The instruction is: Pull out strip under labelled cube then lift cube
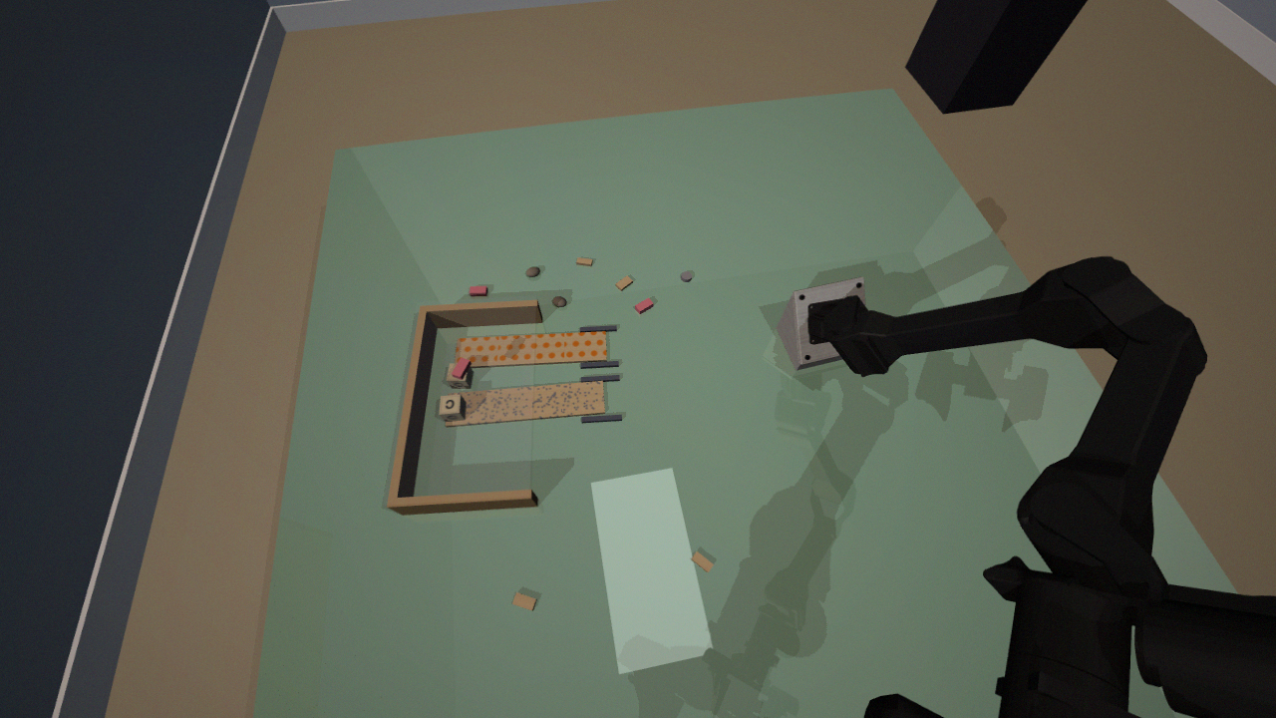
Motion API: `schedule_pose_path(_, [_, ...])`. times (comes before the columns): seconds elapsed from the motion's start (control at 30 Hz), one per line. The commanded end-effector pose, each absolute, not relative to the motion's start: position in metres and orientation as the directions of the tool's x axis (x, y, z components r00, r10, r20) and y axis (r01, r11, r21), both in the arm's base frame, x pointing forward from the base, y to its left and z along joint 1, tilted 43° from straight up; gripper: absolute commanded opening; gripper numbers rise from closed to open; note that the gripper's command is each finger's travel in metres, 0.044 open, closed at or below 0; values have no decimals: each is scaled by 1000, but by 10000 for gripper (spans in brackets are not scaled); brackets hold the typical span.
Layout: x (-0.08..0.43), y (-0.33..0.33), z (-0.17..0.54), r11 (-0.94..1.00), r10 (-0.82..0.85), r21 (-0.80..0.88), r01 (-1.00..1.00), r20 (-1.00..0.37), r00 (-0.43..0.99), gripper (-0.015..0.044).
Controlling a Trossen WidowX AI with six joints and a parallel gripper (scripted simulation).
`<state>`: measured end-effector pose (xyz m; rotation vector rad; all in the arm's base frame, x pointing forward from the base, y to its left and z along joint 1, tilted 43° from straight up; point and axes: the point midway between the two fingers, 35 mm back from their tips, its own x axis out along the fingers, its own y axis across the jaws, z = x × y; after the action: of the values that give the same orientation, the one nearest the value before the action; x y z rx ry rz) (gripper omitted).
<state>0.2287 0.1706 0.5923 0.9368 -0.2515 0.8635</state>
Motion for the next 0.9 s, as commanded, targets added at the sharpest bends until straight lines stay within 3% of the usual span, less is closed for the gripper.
schedule_pose_path(0.0, [281, 171, 538, 456, 559, 588, -668, 395, 729, 400])
schedule_pose_path(0.47, [388, 92, 364, 749, 497, 522, -409, -34, 867, 400])
schedule_pose_path(0.87, [389, -20, 213, 811, 423, 552, -192, -327, 845, 400])
